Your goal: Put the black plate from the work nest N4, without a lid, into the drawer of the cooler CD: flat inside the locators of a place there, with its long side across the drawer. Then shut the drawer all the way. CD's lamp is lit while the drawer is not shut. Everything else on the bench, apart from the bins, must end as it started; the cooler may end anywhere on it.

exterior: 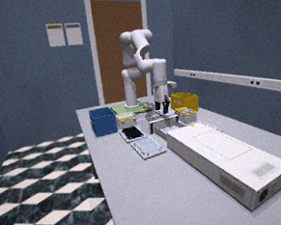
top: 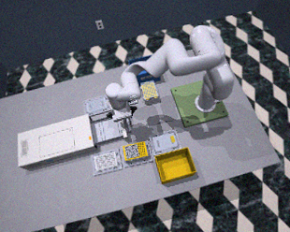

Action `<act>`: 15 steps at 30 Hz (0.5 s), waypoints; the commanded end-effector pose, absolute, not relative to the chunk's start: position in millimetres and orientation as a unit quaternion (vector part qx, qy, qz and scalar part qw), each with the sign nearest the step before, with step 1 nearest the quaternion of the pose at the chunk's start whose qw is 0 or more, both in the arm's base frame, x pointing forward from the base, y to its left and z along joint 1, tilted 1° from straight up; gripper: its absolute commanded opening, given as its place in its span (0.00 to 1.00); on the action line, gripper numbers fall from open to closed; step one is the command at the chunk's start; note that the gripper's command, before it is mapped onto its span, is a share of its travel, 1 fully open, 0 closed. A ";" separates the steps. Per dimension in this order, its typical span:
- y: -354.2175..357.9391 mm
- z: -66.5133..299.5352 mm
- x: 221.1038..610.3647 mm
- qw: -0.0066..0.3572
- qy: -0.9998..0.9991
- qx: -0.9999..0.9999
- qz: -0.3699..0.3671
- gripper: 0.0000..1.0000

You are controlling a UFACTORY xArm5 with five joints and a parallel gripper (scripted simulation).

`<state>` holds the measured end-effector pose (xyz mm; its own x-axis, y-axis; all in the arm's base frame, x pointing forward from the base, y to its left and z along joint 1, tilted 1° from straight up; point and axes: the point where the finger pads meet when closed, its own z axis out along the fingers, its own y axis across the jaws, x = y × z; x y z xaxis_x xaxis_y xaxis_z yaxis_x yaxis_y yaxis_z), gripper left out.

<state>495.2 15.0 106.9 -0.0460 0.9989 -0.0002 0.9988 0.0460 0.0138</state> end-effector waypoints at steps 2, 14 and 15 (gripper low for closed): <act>15.1 115.7 496.3 0.010 0.723 0.691 0.003 0.88; 15.3 132.4 496.0 0.010 0.723 0.691 0.003 0.88; 15.3 134.1 496.0 0.010 0.723 0.691 0.003 0.88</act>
<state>494.8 15.2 128.6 -0.0460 0.9989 -0.0002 0.9988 0.0460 0.0138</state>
